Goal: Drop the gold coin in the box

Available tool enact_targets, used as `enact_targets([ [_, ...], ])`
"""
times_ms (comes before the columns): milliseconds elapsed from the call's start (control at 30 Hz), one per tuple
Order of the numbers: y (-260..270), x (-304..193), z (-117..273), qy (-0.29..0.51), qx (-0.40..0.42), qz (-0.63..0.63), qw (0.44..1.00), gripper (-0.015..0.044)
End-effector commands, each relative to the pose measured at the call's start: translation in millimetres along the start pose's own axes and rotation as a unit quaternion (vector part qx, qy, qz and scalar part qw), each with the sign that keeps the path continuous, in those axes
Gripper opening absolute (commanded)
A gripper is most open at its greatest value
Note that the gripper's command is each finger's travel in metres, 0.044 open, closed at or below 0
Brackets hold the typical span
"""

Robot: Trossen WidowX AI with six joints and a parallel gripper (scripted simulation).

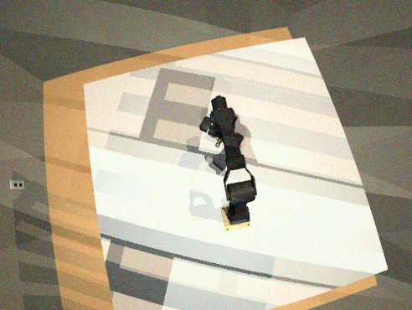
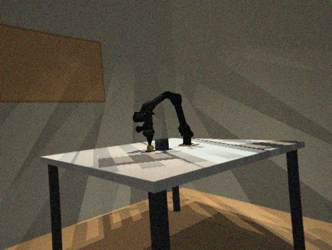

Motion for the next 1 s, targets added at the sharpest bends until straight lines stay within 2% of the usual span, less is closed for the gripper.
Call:
enact_targets([
  [0,-0.5,-0.2,-8.7,0.001,-0.004,-0.003,1.0,0.0161],
  [600,-1.6,-1.8,-35.6,0.002,-0.004,-0.003,1.0,0.0161],
  [800,-1.6,-1.8,-35.6,0.002,-0.004,-0.003,1.0,0.0003],
  [967,-1.6,-1.8,-35.6,0.002,-0.004,-0.003,1.0,0.0],
])
Point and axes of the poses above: the point midway between the two fingers, 35 mm back from their tips, its own z axis back along the fingers, its own y axis across the jaws, x = y × z, the point moved 9 cm from there along z, back along the fingers, and after that the axes turned 14 degrees about z, right-handed, at the moved point
